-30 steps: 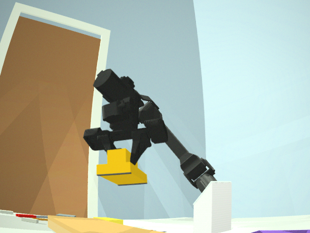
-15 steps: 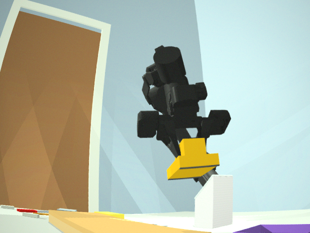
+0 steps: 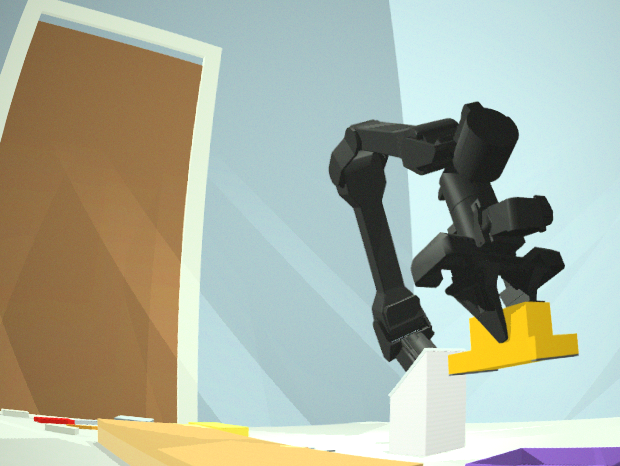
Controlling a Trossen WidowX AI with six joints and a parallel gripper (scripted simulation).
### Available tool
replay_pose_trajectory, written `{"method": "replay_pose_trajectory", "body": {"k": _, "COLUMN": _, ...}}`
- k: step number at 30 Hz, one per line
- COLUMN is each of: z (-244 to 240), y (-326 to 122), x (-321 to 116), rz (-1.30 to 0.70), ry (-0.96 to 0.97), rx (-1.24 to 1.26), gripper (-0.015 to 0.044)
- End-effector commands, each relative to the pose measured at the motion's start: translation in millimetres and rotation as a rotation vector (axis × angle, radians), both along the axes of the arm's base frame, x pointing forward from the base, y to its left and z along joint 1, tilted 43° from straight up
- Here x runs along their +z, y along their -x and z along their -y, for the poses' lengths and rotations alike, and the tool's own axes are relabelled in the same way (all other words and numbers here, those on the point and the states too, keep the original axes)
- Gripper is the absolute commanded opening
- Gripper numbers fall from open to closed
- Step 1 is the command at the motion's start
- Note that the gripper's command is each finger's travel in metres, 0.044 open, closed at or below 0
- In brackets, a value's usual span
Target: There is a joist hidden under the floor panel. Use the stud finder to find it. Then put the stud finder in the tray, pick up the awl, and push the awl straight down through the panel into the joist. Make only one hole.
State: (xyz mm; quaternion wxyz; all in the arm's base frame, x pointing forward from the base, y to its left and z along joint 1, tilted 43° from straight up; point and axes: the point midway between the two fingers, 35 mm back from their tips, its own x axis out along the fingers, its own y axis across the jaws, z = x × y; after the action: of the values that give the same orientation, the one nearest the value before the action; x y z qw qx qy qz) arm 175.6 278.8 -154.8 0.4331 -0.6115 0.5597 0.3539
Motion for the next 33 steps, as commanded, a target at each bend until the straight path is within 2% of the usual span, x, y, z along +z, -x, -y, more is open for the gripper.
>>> {"method": "replay_pose_trajectory", "body": {"k": 1, "z": -3, "y": 32, "x": -20, "rz": -0.052, "ry": 0.027, "rx": 0.077, "gripper": 0.0000}}
{"method": "replay_pose_trajectory", "body": {"k": 6, "z": 0, "y": 57, "x": -37, "rz": -0.090, "ry": 0.061, "rx": 0.133, "gripper": 0.0000}}
{"method": "replay_pose_trajectory", "body": {"k": 33, "z": 41, "y": 47, "x": -86, "rz": -0.089, "ry": 0.062, "rx": 0.133, "gripper": 0.0000}}
